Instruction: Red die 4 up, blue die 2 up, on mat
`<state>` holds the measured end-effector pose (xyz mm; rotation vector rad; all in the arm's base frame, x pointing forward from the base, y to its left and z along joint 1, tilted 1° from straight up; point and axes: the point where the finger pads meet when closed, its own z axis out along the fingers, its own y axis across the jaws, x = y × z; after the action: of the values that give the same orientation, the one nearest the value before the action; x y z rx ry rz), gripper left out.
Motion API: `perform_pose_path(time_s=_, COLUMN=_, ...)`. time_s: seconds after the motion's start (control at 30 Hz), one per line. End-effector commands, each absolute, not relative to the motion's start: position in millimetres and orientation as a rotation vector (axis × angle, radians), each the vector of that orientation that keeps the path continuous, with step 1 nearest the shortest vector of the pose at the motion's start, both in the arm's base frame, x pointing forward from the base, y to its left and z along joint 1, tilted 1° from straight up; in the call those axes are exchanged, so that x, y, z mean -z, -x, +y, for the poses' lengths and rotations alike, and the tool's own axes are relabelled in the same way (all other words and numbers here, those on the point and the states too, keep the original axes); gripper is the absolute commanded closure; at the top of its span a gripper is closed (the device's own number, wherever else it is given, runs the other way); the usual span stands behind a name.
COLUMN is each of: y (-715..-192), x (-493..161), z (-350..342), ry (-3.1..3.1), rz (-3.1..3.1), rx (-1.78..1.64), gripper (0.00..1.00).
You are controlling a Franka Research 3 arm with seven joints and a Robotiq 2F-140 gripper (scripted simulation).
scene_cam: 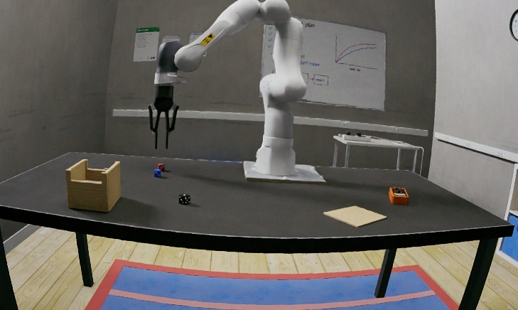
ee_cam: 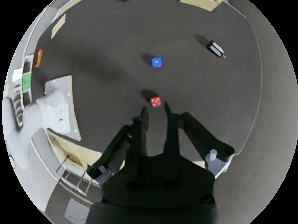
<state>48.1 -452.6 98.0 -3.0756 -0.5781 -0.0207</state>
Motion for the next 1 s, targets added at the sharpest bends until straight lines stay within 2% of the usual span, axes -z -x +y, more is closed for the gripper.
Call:
perform_pose_path(time_s=0.0, y=-47.8, x=-97.3, z=-452.1, ry=3.077, rz=-0.566, rx=0.018, gripper=0.68)
perform_pose_path(time_s=0.97, y=-48.2, x=-76.6, z=-451.7, ry=3.077, rz=-0.565, rx=0.017, gripper=0.68)
